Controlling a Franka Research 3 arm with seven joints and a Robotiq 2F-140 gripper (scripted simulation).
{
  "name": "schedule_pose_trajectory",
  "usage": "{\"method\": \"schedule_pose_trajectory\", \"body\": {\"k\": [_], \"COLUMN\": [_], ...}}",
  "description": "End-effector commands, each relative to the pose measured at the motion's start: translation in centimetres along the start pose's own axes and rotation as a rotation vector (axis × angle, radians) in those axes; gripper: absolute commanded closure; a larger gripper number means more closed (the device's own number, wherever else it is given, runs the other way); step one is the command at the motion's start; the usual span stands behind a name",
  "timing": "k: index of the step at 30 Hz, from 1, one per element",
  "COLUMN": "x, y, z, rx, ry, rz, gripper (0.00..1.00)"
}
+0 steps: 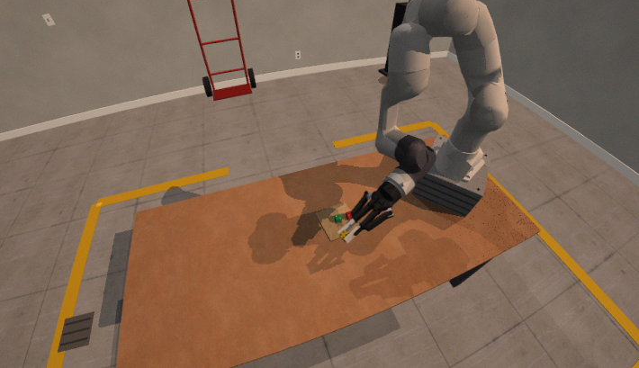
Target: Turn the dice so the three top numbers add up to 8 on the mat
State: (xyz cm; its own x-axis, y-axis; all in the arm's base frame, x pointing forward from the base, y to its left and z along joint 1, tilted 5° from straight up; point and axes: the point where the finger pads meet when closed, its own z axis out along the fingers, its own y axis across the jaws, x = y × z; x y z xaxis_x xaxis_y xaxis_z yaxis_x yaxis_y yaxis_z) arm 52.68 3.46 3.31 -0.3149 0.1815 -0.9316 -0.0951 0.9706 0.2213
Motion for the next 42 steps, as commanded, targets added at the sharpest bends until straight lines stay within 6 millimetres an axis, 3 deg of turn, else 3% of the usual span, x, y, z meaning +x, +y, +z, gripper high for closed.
{"method": "schedule_pose_trajectory", "body": {"k": [1,6,21,42], "x": [2.7,5.5,6.4,11.8], "y": [-0.6,-0.9,-1.0,-1.9], "z": [-0.3,-1.1,-0.9,1.4], "rx": [0.061,0.086,0.087,0.087], "ry": [0.040,0.100,0.102,0.102], "rz": [-0.134,-0.162,-0.164,-0.164], "gripper": [0.87,0.87,0.87,0.87]}}
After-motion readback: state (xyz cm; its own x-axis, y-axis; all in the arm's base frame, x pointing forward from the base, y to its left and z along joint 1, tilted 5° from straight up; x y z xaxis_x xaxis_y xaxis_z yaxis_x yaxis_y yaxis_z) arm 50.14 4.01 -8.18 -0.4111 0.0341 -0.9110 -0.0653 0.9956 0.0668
